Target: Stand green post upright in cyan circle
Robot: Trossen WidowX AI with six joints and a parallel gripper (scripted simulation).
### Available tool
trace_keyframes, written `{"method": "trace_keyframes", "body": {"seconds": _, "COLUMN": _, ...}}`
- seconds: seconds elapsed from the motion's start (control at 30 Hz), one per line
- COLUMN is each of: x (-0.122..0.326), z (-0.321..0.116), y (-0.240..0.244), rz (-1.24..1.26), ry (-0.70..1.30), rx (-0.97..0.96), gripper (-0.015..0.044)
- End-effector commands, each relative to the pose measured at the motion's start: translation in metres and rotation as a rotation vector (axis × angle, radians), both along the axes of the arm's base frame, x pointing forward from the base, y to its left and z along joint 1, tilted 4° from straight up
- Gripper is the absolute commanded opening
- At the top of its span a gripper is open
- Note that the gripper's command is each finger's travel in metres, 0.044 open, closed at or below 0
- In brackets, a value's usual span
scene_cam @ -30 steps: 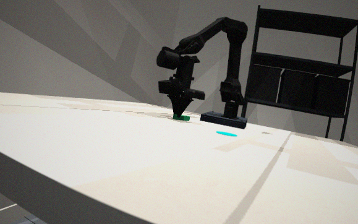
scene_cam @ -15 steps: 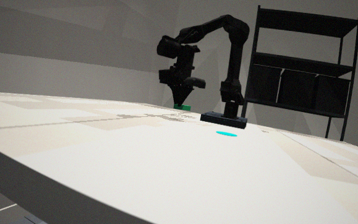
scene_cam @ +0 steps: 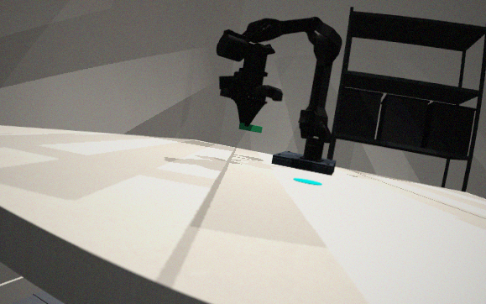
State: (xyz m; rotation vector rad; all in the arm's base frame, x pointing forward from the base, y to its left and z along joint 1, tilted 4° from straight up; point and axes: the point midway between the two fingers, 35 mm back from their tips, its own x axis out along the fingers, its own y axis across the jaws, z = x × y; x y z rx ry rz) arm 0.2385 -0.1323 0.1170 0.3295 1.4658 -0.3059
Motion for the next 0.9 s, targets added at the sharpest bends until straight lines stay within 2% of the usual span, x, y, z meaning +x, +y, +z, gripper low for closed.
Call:
{"method": "trace_keyframes", "body": {"seconds": 0.0, "x": -0.003, "z": 0.014, "y": 0.001, "rz": 0.004, "ry": -0.002, "rx": -0.005, "gripper": 0.0023}}
{"method": "trace_keyframes", "body": {"seconds": 0.3, "x": -0.006, "z": 0.032, "y": 0.004, "rz": 0.015, "ry": -0.002, "rx": -0.006, "gripper": 0.0023}}
{"method": "trace_keyframes", "body": {"seconds": 0.87, "x": 0.025, "z": 0.039, "y": 0.039, "rz": 0.304, "ry": -0.001, "rx": -0.026, "gripper": 0.0023}}
